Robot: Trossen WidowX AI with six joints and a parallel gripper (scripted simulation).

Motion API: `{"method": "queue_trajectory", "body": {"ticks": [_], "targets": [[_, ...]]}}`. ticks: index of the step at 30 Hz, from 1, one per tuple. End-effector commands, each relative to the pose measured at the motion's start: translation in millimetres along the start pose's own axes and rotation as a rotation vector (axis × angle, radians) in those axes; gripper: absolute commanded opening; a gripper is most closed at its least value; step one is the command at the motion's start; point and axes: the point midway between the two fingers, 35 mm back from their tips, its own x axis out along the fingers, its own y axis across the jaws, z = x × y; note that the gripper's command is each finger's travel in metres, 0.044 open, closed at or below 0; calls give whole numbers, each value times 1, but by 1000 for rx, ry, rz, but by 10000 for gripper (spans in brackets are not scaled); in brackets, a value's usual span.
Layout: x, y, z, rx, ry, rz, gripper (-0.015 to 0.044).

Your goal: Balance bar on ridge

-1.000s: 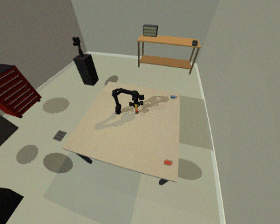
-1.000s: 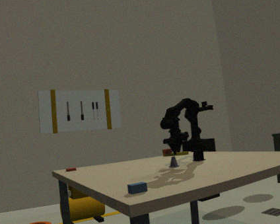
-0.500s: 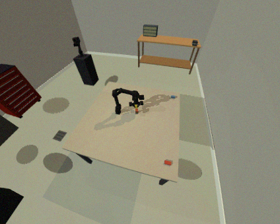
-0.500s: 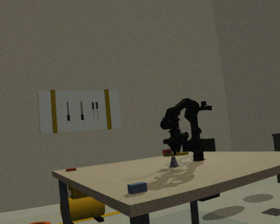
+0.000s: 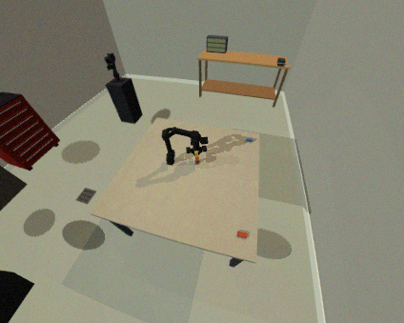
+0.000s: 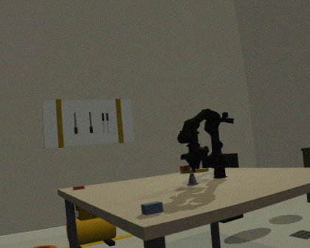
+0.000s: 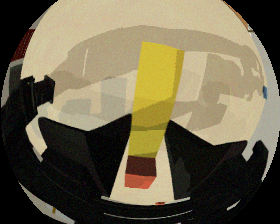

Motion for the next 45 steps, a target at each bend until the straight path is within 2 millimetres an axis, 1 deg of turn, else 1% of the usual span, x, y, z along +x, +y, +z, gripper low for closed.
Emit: {"method": "queue_trajectory", "body": {"ticks": [1, 45], "targets": [[1, 0, 0, -2, 1, -2, 0], [4, 0, 0, -2, 1, -2, 0]]}}
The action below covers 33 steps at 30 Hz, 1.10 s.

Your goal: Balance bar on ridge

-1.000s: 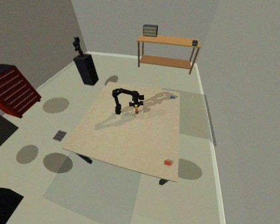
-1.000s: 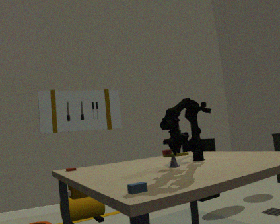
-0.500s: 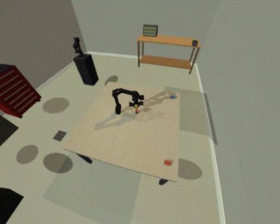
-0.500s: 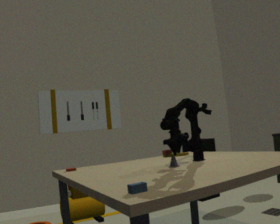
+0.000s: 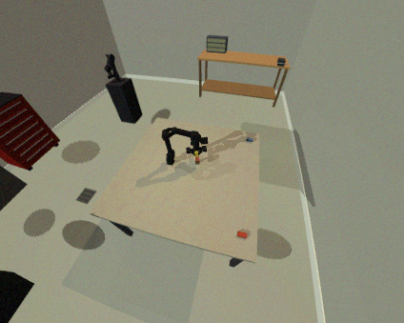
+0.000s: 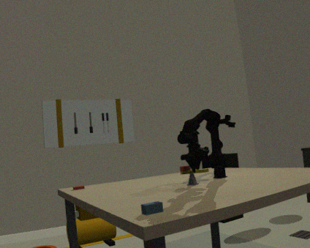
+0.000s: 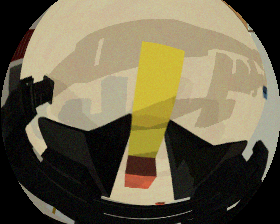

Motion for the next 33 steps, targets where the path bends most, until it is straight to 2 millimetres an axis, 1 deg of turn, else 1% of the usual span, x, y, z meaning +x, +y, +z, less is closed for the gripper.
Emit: {"method": "queue_trajectory", "body": {"ticks": [1, 33], "targets": [[1, 0, 0, -2, 1, -2, 0], [4, 0, 0, -2, 1, -2, 0]]}}
